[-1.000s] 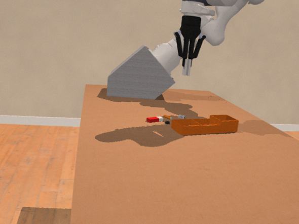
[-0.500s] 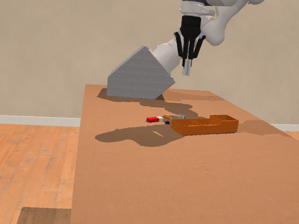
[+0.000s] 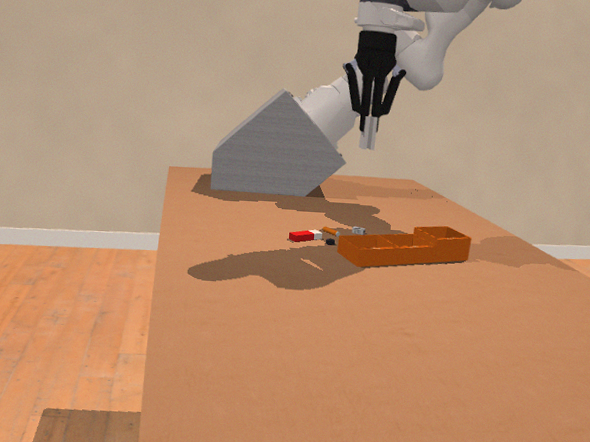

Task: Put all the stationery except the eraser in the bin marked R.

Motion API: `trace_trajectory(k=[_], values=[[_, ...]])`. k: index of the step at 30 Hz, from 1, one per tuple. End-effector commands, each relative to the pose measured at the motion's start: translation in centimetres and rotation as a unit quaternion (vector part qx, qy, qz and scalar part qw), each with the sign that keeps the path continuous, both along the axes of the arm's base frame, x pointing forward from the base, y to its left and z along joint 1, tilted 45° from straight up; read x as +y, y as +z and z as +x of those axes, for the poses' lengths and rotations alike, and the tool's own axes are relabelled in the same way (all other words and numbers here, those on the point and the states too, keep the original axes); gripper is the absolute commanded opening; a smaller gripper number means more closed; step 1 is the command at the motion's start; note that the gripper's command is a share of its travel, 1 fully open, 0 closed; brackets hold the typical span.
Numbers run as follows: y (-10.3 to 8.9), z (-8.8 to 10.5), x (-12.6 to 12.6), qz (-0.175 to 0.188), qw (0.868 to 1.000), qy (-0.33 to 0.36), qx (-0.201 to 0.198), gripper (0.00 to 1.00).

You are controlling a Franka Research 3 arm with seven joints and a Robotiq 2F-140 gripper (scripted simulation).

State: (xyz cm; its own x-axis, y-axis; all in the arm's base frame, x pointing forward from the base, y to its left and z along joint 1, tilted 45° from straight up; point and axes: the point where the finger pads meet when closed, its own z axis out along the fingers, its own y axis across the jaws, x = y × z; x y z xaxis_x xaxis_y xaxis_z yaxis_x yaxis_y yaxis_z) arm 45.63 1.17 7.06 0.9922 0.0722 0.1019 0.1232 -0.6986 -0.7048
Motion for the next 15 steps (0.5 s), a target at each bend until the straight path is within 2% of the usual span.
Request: trace_trajectory(k=[1,13,15], values=[[-0.2,-0.1,0.0,0.000,1.000,0.000,0.000,0.05],[-0.2,-0.1,0.0,0.000,1.000,0.000,0.000,0.05],[-1.0,1.2,0.7,-0.001,0.999,0.025,-0.026,0.05]])
